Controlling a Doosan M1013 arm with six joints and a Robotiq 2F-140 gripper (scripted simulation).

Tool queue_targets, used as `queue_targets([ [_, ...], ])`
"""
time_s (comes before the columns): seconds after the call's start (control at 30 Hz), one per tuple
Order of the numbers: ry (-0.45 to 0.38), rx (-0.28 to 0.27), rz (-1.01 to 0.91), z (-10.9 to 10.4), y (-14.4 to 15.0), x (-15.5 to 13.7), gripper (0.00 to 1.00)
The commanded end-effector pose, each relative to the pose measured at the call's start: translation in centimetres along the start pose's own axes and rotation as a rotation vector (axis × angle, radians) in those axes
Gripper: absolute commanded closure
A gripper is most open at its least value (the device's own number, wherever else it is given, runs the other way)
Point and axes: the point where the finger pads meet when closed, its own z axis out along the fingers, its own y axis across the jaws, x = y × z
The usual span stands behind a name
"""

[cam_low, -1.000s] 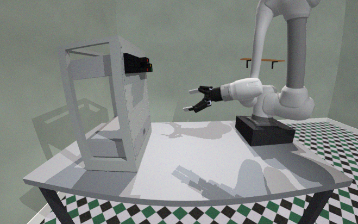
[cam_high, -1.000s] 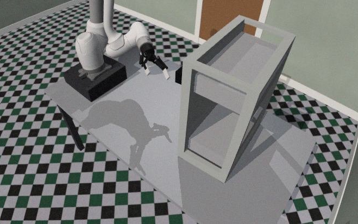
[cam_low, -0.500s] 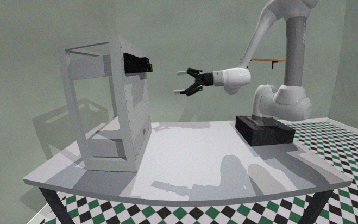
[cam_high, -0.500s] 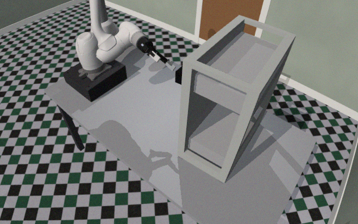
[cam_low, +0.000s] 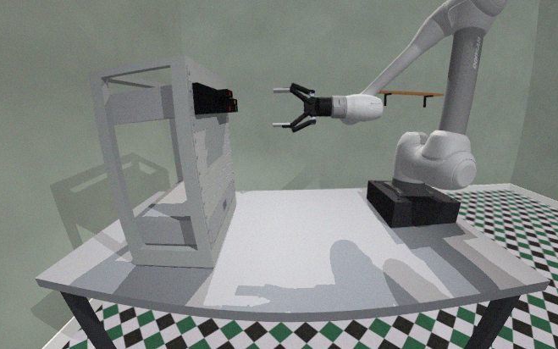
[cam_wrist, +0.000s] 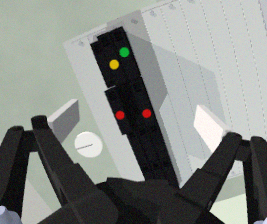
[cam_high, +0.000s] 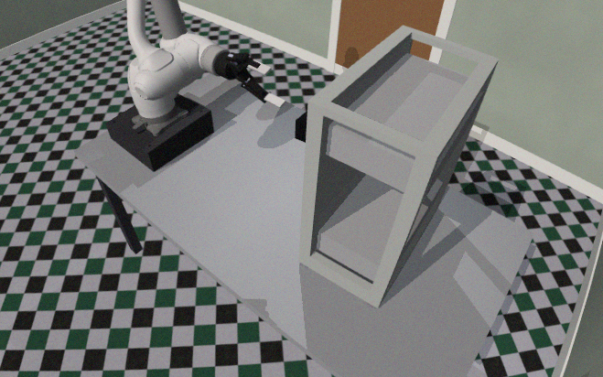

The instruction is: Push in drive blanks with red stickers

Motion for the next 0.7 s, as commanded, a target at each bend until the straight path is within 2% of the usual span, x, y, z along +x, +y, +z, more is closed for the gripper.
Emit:
queue_targets([
  [0.0, -0.049, -0.014, -0.103, -0.5, -1.4, 0.2, 0.00],
  [0.3, -0.081, -0.026, -0.294, -1.8, -3.2, 1.3, 0.00],
  [0.67, -0.088, -0.034, -0.385, -2.5, -3.8, 2.0, 0.00],
])
